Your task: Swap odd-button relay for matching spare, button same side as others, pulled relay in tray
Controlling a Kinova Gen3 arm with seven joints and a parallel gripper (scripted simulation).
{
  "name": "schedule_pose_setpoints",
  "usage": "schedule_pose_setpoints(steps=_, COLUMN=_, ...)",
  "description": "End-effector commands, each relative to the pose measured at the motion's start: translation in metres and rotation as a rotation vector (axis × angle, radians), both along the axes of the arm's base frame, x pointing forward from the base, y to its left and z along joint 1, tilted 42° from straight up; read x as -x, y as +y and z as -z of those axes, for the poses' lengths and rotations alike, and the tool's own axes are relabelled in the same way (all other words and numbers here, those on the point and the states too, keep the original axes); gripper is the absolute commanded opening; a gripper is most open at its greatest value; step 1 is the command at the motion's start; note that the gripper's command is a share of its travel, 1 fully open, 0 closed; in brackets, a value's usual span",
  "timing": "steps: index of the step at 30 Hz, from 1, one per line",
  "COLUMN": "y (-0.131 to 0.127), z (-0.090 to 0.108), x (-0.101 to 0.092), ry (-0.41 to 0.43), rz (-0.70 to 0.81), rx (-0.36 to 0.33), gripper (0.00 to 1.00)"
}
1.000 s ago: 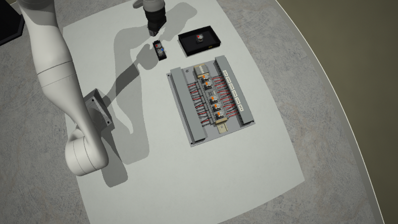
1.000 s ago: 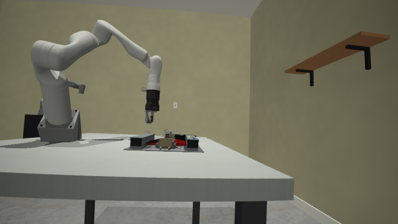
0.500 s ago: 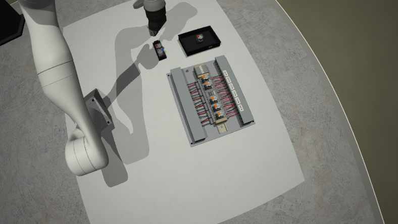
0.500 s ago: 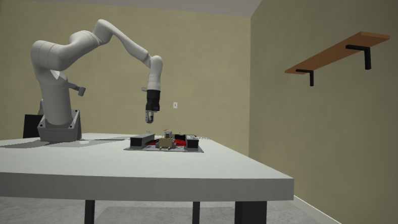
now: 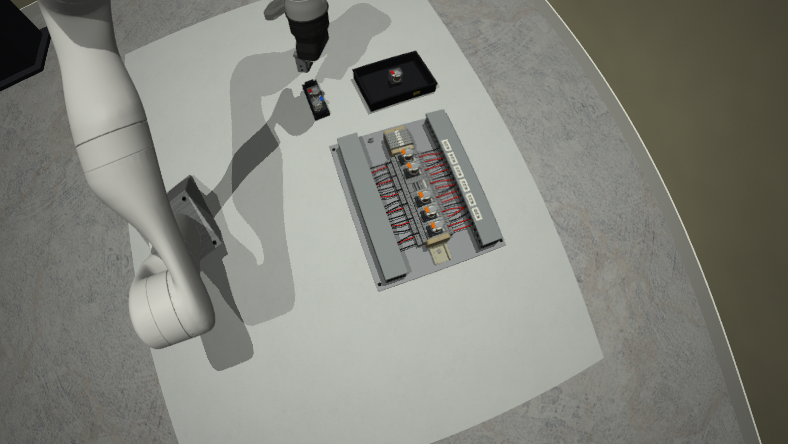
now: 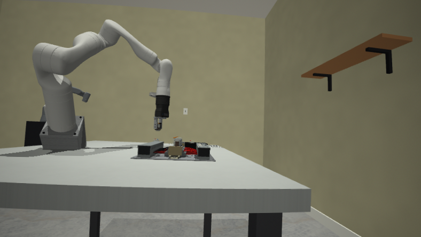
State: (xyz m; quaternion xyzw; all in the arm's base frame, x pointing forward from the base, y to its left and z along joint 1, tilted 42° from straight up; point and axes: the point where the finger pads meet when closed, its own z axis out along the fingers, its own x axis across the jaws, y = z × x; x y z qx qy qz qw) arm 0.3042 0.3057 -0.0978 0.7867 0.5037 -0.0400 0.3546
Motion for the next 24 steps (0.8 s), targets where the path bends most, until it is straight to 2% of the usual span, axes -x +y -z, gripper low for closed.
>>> schedule_pose_setpoints(steps=1, y=0.0020, z=-0.0008, x=-0.0002, ry=0.019, rz=-0.022, rx=0.003, gripper=0.00)
schedule_pose_setpoints(steps=24, y=0.0017, z=-0.0006, x=0.0000, ry=0.191, rz=-0.240, rx=0.092, gripper=0.00)
